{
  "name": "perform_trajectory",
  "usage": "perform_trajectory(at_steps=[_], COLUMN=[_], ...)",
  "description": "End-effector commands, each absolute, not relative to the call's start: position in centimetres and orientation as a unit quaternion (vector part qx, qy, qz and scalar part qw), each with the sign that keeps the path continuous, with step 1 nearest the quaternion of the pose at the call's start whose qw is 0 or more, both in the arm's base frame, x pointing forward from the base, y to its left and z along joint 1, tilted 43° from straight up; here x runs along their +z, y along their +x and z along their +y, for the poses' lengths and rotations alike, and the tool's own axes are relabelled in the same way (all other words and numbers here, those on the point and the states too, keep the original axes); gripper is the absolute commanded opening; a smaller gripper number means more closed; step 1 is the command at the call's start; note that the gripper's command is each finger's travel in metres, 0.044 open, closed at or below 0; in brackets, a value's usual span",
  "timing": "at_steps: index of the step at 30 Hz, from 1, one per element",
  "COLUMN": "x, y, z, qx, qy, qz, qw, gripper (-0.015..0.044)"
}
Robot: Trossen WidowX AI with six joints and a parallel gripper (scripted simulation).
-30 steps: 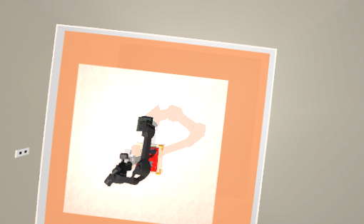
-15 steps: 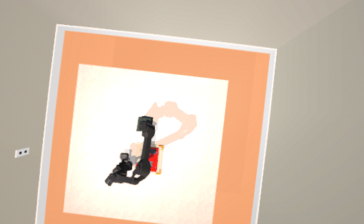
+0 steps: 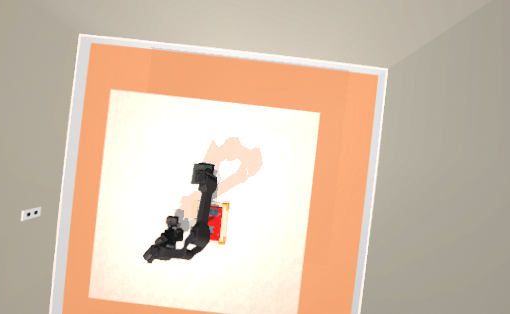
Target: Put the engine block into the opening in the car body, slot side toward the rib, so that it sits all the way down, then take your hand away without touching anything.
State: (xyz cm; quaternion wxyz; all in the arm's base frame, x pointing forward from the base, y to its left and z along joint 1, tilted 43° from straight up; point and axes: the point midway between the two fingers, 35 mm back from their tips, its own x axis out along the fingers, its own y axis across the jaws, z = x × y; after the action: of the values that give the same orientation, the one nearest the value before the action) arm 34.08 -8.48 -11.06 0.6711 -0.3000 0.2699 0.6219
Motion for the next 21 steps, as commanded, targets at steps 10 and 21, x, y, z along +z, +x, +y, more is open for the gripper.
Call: perform_trajectory(at_steps=[10,21], x=[-8.0,-5.4], y=[34.1,33.6], z=[-11.7,-14.0], qx=[0.618,0.618], qy=[-0.306,-0.305], qz=[0.272,0.272], qw=[0.671,0.671], gripper=[0.0,0.0])
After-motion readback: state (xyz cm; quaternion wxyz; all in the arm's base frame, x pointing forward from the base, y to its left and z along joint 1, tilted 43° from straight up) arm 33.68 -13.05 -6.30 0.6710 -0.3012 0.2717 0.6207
